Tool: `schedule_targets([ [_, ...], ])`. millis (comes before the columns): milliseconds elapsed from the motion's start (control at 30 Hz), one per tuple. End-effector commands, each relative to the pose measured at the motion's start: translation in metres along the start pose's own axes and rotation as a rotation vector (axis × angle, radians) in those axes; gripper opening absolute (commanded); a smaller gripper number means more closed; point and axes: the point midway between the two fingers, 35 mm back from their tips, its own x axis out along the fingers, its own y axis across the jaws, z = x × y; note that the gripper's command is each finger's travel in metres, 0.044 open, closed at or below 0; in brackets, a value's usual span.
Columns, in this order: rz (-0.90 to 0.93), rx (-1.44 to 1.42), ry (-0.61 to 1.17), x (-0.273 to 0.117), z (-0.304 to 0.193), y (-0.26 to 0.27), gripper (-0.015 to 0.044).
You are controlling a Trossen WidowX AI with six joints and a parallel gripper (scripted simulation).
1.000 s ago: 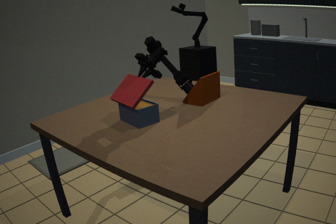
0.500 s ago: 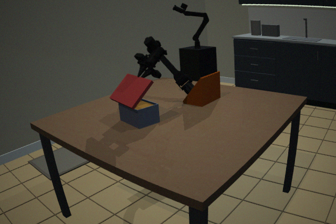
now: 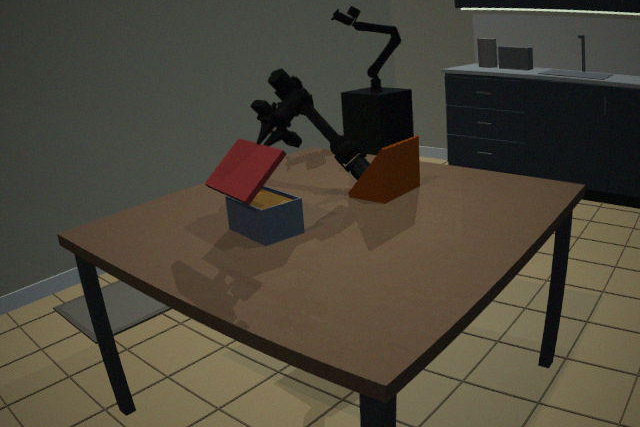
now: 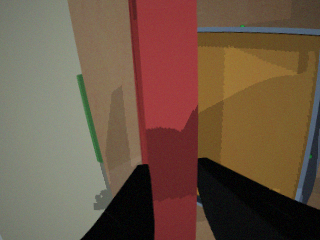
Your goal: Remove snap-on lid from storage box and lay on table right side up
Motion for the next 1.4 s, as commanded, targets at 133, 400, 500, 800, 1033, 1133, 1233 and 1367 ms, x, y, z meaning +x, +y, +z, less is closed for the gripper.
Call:
schedule_targets([
  [133,0.009,0.007,0.008,-0.004,0.018,0.001,0.0000],
  [400,0.009,0.007,0.008,-0.006,0.034,-0.001,0.0000],
  [500,0.009,0.006,0.008,-0.006,0.040,-0.002,0.0000],
  [800,0.009,0.005,0.008,-0.008,0.058,-0.003,0.0000],
  [1033,0.009,0.005,0.008,-0.009,0.072,-0.005,0.0000],
  [1133,0.008,0.004,0.008,-0.010,0.078,-0.005,0.0000],
  [1233,0.008,0.004,0.008,-0.010,0.083,-0.006,0.0000],
  [1367,0.008,0.004,0.007,-0.011,0.091,-0.006,0.0000],
])
